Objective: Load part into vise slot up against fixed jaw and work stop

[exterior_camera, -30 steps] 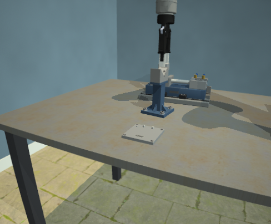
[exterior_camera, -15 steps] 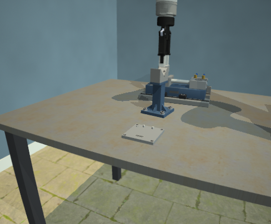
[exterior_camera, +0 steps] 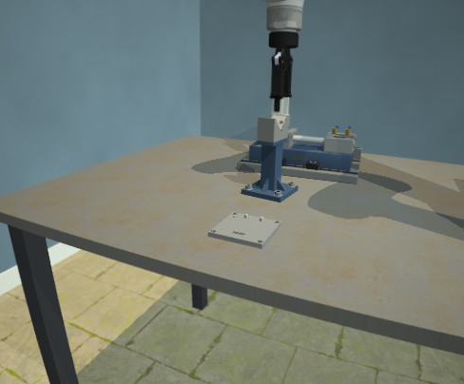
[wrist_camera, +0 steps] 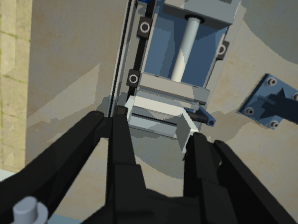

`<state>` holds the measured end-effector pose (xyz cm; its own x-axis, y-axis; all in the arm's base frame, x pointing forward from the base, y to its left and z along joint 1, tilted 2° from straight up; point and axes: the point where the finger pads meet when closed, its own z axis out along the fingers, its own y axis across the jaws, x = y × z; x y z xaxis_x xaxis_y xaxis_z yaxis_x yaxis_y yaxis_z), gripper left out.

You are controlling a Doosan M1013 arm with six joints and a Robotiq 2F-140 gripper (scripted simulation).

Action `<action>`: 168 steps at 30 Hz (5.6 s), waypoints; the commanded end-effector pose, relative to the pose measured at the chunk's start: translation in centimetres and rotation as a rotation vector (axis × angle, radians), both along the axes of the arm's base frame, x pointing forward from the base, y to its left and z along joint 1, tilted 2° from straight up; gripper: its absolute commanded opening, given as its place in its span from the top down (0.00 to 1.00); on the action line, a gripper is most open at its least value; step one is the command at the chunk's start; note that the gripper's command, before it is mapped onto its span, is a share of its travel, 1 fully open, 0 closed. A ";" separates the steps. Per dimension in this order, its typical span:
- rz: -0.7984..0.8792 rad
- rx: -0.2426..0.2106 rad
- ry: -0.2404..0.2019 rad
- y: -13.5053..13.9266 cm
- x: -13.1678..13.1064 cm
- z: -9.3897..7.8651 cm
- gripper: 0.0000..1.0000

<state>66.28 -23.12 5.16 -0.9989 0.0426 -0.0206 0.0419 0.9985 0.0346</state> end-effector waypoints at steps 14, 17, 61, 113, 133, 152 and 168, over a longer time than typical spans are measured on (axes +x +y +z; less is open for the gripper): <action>0.007 0.003 0.001 0.3 0.0 -0.5 1.00; 0.007 0.003 0.001 0.3 0.0 -0.5 1.00; 0.007 0.003 0.001 0.4 0.0 -0.5 1.00; 0.007 0.003 0.001 0.4 0.0 -2.0 1.00; 0.007 0.003 0.001 0.4 0.0 -2.4 1.00; 0.007 0.003 0.001 0.4 0.0 -2.5 1.00; 0.007 0.003 0.001 0.4 0.0 -2.5 1.00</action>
